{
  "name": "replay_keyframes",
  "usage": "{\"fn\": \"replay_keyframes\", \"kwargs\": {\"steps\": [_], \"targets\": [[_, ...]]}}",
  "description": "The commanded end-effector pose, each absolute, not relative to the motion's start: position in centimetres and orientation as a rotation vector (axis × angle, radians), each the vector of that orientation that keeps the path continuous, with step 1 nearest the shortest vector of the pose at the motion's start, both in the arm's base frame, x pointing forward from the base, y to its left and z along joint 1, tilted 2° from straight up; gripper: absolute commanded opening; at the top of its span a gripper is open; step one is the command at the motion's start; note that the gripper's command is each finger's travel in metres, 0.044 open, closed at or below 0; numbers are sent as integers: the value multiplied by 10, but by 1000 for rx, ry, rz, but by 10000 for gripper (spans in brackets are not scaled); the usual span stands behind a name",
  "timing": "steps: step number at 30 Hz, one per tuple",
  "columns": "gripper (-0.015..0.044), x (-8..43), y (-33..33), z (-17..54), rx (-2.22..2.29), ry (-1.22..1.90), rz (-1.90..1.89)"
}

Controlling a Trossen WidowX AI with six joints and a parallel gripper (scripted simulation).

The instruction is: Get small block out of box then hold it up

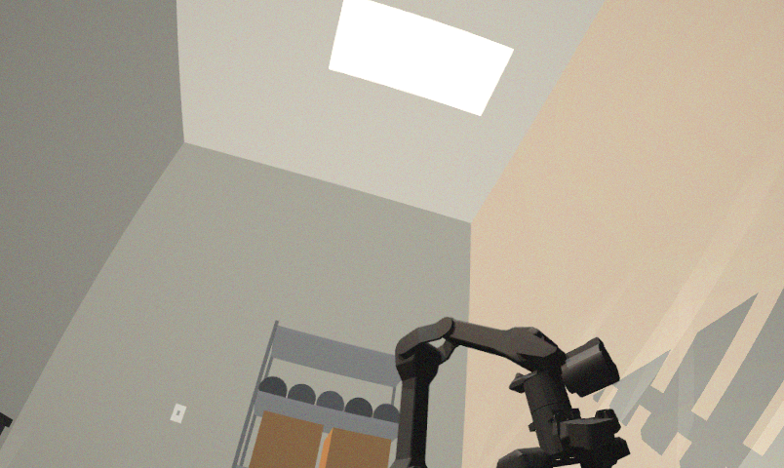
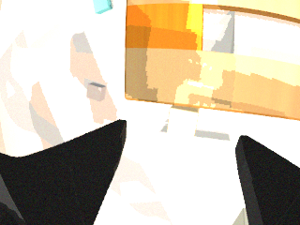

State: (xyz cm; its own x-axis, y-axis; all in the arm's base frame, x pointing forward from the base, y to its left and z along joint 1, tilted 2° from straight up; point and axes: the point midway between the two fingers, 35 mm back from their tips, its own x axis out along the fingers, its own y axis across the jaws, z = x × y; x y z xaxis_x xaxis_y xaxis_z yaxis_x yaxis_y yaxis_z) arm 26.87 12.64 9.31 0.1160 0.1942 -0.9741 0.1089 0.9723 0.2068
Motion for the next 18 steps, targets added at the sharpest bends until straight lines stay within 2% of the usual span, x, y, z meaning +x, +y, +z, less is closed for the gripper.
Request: {"fn": "replay_keyframes", "kwargs": {"steps": [1,6,18], "targets": [[285,256,133,92,-475,1298,561],[285,251,138,93,-949,1130,854],[285,243,146,96,-1772,712,1307]]}}
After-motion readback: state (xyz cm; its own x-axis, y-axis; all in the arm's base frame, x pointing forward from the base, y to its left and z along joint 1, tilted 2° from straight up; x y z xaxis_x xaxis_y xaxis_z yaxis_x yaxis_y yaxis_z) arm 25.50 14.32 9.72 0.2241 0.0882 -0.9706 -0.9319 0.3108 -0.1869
